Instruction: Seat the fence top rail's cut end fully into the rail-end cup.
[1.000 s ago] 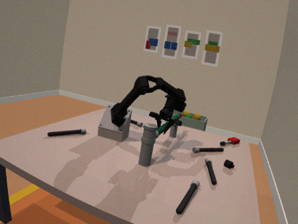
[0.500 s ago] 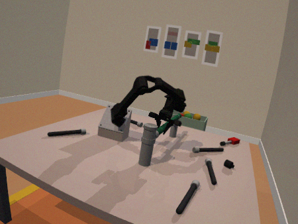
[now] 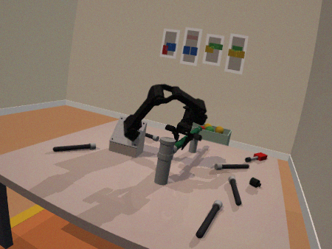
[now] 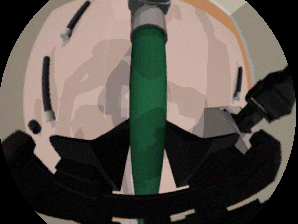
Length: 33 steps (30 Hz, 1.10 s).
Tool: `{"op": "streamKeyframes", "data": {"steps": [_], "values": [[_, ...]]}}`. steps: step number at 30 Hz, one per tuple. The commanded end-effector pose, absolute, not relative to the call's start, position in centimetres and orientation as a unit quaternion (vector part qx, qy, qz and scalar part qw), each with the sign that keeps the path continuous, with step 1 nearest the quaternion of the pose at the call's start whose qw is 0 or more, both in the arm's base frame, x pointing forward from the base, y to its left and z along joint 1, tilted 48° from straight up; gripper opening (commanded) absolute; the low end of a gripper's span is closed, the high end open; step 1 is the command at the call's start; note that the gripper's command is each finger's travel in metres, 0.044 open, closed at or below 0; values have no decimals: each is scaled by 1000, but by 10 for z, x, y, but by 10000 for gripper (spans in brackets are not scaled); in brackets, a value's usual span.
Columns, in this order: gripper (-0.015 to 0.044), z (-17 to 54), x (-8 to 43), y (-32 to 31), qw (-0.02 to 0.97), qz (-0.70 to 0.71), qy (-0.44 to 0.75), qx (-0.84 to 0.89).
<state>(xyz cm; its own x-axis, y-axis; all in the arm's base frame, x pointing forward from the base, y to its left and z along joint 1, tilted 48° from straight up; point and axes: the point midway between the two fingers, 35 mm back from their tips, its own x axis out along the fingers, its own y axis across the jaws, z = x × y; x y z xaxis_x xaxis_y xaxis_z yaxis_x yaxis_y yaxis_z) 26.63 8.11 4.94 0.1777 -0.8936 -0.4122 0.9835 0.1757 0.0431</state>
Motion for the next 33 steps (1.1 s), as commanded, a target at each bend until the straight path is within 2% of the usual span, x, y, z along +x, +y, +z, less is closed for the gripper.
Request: {"op": "streamKeyframes", "data": {"steps": [1, 2, 12, 19, 33], "values": [[0, 49, 266, 82, 753, -623, 147, 152], [0, 49, 266, 82, 753, -623, 147, 152], [262, 49, 266, 83, 754, -622, 148, 152], [440, 49, 261, 108, 762, -609, 161, 151], [440, 61, 243, 158, 784, -564, 197, 170]]}}
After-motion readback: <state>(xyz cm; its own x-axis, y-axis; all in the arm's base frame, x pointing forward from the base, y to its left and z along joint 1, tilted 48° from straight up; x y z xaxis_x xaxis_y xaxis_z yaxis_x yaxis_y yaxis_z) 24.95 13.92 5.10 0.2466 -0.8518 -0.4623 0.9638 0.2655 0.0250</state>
